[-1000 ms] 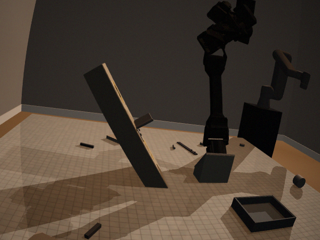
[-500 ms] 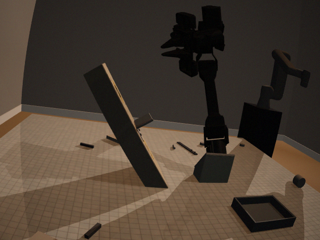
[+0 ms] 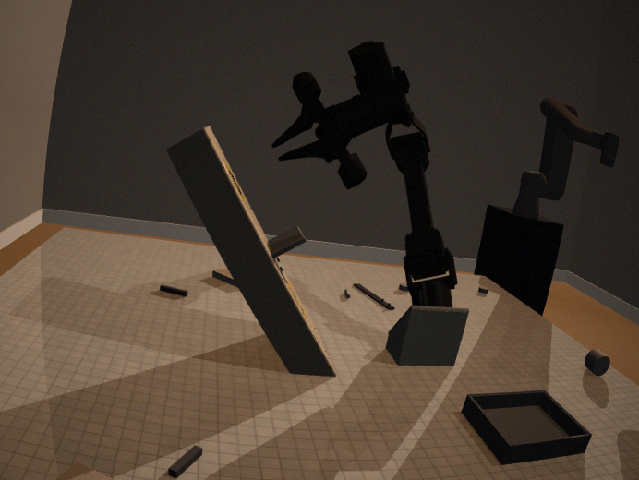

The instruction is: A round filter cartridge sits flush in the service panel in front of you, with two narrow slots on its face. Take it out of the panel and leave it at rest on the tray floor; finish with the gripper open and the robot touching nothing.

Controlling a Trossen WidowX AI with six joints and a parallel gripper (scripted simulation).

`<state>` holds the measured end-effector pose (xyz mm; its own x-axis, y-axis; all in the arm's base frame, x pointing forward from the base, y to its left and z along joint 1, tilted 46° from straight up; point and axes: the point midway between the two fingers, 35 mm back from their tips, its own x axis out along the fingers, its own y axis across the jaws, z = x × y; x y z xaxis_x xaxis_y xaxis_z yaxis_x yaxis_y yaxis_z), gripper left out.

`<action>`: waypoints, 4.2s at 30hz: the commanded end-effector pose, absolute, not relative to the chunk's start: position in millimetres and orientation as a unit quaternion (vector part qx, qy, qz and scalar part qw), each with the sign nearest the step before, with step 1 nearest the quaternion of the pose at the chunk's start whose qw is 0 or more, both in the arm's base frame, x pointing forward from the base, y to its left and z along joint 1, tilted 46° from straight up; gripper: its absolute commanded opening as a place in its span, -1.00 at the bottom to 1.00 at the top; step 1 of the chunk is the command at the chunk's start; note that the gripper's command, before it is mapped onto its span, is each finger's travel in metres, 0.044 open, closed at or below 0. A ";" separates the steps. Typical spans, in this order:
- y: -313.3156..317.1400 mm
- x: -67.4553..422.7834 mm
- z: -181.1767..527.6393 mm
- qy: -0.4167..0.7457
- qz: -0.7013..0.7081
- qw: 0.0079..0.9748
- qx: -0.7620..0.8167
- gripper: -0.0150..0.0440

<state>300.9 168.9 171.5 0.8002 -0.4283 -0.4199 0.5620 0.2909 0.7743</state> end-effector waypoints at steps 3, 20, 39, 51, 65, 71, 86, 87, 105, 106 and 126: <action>140.7 300.1 172.5 0.014 -0.333 0.760 0.557 -0.18; 135.3 310.7 166.0 0.015 -0.335 0.759 0.558 -0.18; 120.1 334.7 154.6 0.015 -0.335 0.759 0.558 -0.18; 112.8 343.4 151.0 0.012 -0.332 0.760 0.558 -0.18; 113.3 343.5 150.4 0.012 -0.332 0.760 0.558 -0.18; 113.6 344.0 151.1 0.012 -0.332 0.760 0.558 -0.18; 112.0 346.3 150.0 0.012 -0.332 0.760 0.558 -0.18; 112.0 346.3 150.0 0.012 -0.332 0.760 0.558 -0.18; 110.0 349.1 148.2 0.012 -0.332 0.760 0.558 -0.18; 110.0 349.1 148.2 0.012 -0.332 0.760 0.558 -0.18; 104.9 357.2 144.3 0.012 -0.332 0.760 0.558 -0.18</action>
